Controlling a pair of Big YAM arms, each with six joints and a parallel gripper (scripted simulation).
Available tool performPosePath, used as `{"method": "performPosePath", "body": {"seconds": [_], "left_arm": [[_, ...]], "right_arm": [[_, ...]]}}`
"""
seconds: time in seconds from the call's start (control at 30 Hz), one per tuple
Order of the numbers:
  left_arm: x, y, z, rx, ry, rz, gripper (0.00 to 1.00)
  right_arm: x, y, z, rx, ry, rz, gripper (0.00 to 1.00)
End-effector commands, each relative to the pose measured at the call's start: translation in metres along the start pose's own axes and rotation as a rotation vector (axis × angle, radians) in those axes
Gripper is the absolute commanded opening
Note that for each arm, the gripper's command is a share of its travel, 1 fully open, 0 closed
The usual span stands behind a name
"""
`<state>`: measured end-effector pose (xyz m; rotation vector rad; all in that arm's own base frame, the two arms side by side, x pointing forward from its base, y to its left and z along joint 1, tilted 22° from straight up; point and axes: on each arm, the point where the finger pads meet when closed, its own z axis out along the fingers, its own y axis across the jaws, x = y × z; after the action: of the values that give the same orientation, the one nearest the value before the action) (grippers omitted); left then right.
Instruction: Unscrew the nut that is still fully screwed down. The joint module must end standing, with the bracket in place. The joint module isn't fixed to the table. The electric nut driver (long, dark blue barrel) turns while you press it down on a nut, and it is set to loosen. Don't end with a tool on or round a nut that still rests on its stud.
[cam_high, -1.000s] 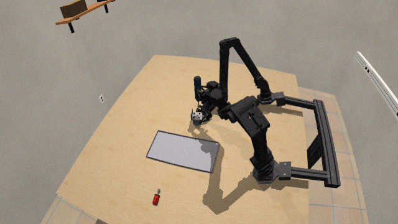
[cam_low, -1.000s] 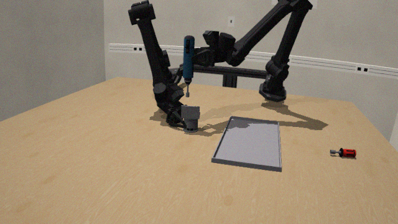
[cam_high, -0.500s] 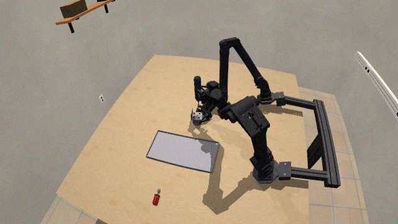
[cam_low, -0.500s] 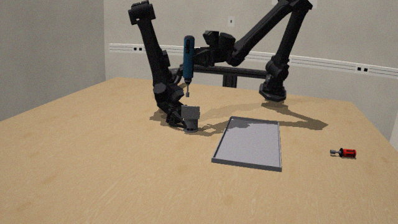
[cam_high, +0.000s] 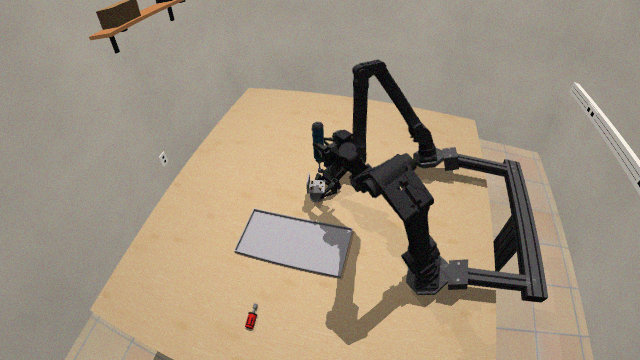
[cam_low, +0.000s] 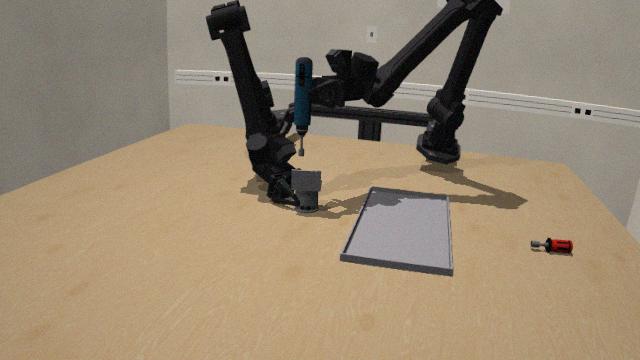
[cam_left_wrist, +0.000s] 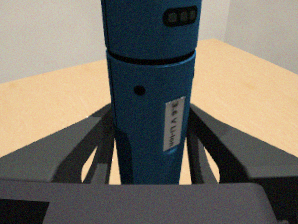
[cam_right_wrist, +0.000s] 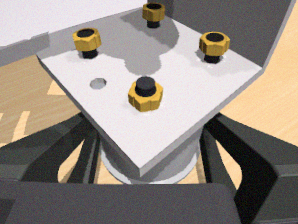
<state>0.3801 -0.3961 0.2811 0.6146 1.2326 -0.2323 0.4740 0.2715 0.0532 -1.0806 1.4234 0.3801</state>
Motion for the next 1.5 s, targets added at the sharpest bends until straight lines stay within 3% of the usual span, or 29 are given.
{"method": "performPosePath", "body": {"seconds": [0.0,0.37,0.53,0.77,0.87,1.1,1.47], "left_arm": [[-0.028,-0.006,0.009,-0.004,-0.07,-0.012,0.42],[-0.026,-0.006,0.008,-0.002,-0.068,-0.011,0.42],[-0.001,-0.006,0.002,0.003,-0.032,-0.002,0.42],[0.005,0.002,0.007,-0.014,-0.04,-0.01,0.42],[-0.011,-0.001,0.005,-0.009,-0.066,-0.02,0.42],[0.003,-0.003,0.005,-0.005,-0.044,-0.013,0.42],[0.002,0.003,0.005,-0.016,-0.049,-0.015,0.42]], "right_arm": [[-0.006,-0.003,0.003,0.006,-0.013,-0.006,0.59],[-0.006,-0.003,0.003,0.006,-0.013,-0.006,0.59],[-0.006,-0.003,0.003,0.006,-0.013,-0.006,0.59],[-0.006,-0.003,0.003,0.006,-0.013,-0.006,0.59],[-0.006,-0.003,0.003,0.006,-0.013,-0.006,0.59],[-0.006,-0.003,0.003,0.006,-0.013,-0.006,0.59],[-0.006,-0.003,0.003,0.006,-0.013,-0.006,0.59]]}}
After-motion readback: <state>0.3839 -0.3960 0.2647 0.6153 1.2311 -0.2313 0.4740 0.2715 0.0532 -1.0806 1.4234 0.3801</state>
